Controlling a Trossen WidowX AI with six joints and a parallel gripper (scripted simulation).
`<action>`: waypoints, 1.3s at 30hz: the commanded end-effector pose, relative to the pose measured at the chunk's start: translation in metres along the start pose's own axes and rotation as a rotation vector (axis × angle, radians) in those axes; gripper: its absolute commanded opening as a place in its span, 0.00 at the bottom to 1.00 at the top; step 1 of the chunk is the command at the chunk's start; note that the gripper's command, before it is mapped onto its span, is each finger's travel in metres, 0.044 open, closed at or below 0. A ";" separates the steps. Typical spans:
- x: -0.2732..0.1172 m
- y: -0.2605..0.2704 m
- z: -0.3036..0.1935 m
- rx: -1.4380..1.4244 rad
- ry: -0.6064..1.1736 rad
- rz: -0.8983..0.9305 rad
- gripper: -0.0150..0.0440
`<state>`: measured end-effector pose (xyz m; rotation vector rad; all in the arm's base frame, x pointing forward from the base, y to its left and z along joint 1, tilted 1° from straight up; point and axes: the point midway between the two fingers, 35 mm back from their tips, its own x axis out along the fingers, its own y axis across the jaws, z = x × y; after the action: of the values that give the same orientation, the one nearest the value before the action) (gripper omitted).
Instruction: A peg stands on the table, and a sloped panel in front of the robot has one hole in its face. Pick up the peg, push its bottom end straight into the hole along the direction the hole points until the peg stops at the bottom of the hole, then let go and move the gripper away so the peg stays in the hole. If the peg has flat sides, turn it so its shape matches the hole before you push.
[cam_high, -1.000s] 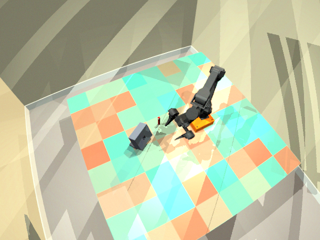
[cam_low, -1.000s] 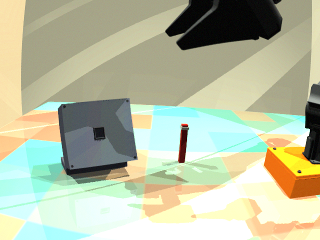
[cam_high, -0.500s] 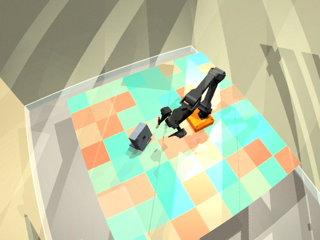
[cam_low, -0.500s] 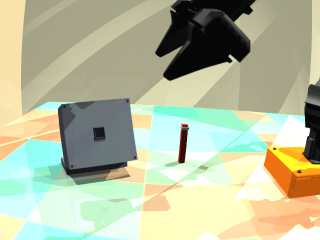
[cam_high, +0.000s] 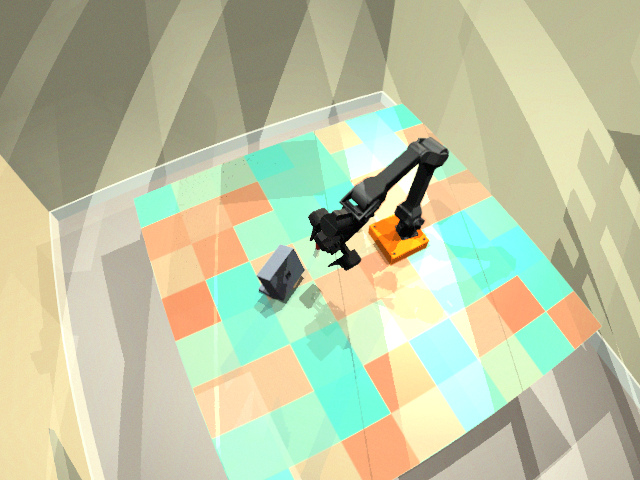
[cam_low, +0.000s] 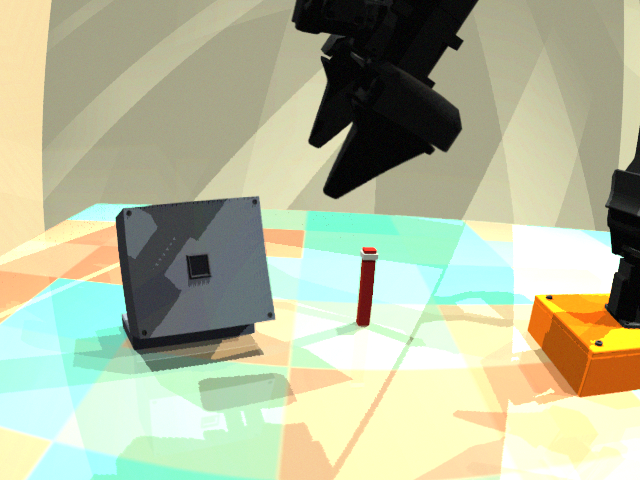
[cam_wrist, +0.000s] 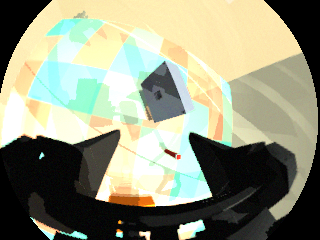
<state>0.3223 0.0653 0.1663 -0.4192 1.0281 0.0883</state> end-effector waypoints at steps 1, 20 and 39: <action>0.012 -0.010 -0.008 -0.003 0.065 0.012 1.00; 0.043 -0.053 -0.047 0.007 0.287 0.109 1.00; 0.060 -0.091 -0.089 0.063 0.443 0.255 1.00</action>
<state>0.3089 -0.0513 0.1092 -0.2800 1.4786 0.1729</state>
